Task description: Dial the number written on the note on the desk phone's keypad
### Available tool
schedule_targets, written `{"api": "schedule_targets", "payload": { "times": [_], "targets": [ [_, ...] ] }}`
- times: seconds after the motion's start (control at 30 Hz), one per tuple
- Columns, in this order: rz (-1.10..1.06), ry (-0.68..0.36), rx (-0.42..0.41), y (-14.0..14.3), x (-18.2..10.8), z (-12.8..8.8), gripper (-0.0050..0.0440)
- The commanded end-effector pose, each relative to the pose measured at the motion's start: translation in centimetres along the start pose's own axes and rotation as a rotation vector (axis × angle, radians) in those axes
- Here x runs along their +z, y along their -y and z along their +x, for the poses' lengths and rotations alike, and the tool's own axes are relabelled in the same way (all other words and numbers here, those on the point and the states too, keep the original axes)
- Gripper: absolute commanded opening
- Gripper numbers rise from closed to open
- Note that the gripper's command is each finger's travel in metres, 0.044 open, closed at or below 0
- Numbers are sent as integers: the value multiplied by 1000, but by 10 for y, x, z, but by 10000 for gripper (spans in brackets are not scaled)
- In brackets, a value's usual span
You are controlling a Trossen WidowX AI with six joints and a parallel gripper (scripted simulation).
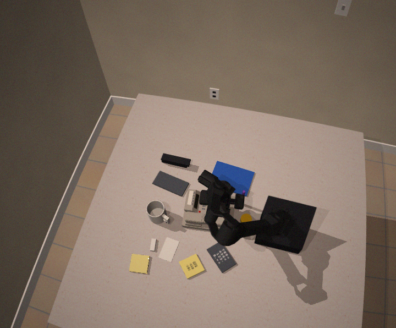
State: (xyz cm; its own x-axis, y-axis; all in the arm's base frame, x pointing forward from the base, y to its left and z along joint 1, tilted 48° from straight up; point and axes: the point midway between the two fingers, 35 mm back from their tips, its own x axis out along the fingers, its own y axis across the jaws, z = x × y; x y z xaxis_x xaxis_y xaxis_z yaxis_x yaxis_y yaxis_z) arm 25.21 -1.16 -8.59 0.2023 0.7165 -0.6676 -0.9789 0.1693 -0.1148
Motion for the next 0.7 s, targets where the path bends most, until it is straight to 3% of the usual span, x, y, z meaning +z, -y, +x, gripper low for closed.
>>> {"api": "schedule_targets", "payload": {
  "times": [0.0,0.67],
  "targets": [
    [4,4,5,-1,0,2,-50],
    [4,4,5,-1,0,4,-50]
  ]
}}
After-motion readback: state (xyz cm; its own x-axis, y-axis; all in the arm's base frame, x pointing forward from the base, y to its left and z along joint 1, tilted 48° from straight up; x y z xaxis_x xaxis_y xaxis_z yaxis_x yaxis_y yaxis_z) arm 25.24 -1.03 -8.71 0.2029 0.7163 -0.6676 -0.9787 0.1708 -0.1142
